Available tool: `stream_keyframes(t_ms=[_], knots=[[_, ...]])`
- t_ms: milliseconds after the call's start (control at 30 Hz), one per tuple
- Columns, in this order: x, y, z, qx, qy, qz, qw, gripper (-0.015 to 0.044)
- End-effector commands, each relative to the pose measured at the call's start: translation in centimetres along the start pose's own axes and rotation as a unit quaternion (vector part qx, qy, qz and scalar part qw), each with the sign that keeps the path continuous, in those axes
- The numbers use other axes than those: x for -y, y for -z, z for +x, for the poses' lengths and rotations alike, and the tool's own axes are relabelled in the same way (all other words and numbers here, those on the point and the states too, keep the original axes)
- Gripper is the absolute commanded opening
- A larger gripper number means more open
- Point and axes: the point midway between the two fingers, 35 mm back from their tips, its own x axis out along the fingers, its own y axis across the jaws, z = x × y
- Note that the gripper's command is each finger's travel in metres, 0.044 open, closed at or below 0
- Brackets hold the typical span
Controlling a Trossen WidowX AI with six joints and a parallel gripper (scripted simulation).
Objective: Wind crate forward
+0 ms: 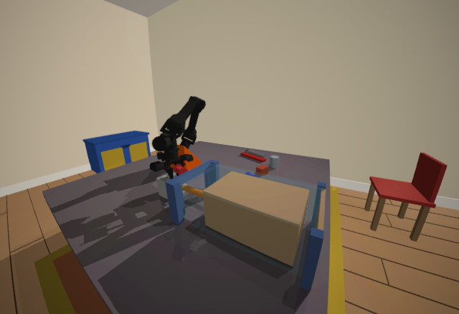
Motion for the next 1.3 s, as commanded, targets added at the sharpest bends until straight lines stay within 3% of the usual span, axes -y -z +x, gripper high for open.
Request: stream_keyframes(t_ms=[0, 800, 1267], knots=[[0.05, -0.09, 0.4, 0.003, 0.001, -0.009, 1.0, 0.0], [-0.33, -0.08, 0.39, 0.004, -0.003, 0.035, 0.999, 0.0], [0.29, -0.09, 0.35, 0.002, 0.004, -0.042, 0.999, 0.0]])
